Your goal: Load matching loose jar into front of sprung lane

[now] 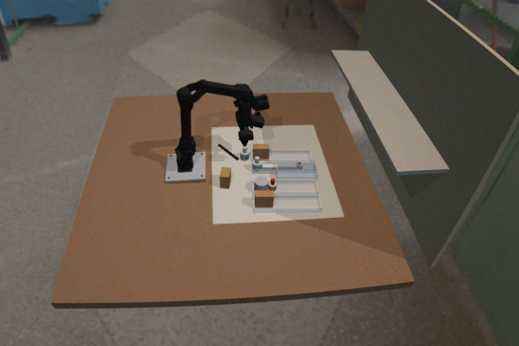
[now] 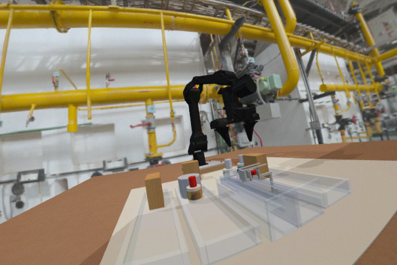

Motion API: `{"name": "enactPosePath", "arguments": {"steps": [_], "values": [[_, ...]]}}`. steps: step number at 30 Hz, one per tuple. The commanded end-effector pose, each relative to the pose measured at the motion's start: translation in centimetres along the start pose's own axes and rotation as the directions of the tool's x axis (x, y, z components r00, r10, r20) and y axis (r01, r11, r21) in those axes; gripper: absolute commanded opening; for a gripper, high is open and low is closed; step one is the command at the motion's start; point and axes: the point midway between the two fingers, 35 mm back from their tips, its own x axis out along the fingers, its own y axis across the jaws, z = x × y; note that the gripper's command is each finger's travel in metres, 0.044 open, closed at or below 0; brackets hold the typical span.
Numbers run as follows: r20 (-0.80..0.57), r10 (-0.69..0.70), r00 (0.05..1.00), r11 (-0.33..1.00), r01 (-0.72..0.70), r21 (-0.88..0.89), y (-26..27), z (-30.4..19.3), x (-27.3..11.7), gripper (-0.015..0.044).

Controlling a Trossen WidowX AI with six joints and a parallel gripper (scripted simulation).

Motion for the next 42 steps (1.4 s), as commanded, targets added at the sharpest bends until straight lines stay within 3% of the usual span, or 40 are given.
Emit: {"name": "enactPosePath", "arguments": {"steps": [1, 19, 42], "values": [[-0.005, -0.037, 0.999, 0.999, 0.037, 0.036, -0.8, 0.4, 0.4, 0.0440], [-0.005, -0.037, 0.999, 0.999, 0.037, 0.036, -1.1, 0.4, 5.0, 0.0440], [-0.005, -0.037, 0.999, 0.999, 0.037, 0.036, -1.2, 0.4, 8.3, 0.0440]]}}
